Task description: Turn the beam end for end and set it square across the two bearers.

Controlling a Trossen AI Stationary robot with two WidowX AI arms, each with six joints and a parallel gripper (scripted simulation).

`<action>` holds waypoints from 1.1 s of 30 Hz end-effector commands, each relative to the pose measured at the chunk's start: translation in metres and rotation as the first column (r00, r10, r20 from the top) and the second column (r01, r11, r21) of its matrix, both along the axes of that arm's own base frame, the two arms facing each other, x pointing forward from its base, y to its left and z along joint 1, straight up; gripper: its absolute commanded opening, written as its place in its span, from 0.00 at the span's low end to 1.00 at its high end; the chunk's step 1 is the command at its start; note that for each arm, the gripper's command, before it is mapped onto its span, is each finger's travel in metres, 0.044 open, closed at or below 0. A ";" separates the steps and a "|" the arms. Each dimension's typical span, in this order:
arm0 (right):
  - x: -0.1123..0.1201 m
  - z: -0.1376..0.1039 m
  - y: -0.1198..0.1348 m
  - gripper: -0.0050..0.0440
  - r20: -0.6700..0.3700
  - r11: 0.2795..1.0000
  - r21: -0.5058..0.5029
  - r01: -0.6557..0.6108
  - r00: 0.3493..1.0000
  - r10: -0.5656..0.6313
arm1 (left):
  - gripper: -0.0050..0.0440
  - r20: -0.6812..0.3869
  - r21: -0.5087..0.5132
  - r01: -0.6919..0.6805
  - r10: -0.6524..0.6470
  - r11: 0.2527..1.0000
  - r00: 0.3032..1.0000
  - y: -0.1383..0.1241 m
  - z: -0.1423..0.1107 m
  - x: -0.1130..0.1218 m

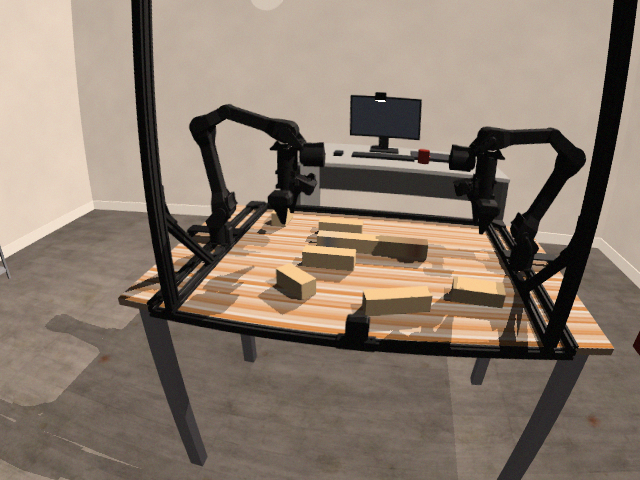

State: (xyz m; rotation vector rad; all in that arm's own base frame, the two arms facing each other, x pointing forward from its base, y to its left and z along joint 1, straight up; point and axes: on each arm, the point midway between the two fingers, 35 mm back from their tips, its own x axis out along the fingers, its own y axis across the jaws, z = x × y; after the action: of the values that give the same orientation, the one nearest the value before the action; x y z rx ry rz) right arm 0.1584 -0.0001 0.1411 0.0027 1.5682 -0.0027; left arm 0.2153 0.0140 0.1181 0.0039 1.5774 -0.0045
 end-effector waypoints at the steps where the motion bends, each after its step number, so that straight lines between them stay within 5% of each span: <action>1: -0.001 0.000 0.000 1.00 -0.003 1.000 0.000 0.002 1.000 -0.002 | 1.00 0.007 0.000 0.000 0.000 1.000 1.000 0.003 -0.002 0.011; 33: -0.001 0.000 0.000 1.00 -0.003 1.000 0.000 0.002 1.000 -0.002 | 1.00 0.007 0.000 0.000 0.000 1.000 1.000 0.017 -0.020 0.070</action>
State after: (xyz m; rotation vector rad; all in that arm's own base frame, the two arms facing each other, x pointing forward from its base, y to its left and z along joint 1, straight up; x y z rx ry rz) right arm 0.1583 -0.0001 0.1411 0.0026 1.5683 -0.0026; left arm 0.2780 0.0292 0.0991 0.0031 1.5755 -0.0038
